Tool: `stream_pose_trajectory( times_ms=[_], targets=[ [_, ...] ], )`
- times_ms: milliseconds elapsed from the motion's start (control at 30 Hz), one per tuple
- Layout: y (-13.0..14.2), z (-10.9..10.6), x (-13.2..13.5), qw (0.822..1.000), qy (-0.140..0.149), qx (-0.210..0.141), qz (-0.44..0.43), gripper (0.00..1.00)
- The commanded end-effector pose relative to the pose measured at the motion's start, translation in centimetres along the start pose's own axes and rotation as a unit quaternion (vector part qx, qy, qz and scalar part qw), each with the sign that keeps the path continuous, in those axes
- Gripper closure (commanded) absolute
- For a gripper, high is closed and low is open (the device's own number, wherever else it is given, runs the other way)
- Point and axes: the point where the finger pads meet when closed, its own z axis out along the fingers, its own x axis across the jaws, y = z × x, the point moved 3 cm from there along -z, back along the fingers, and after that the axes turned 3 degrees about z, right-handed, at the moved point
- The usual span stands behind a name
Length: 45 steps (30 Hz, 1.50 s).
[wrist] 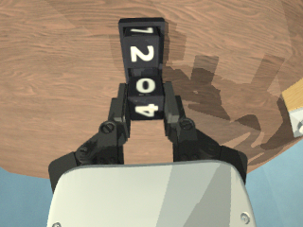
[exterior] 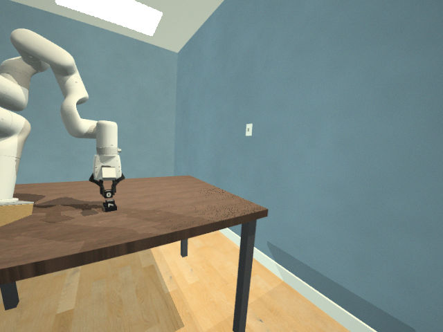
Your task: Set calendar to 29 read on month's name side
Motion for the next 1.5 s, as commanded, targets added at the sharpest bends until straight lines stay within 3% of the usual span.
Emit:
stream_pose_trajectory(
  times_ms=[0,1467],
  targets=[
    [-0.06,-0.08,-0.16,1.000,-0.002,0.001,0.000,0.73],
    [-0.12,0.35,-0.30,1.000,-0.002,0.001,0.000,0.73]
  ],
)
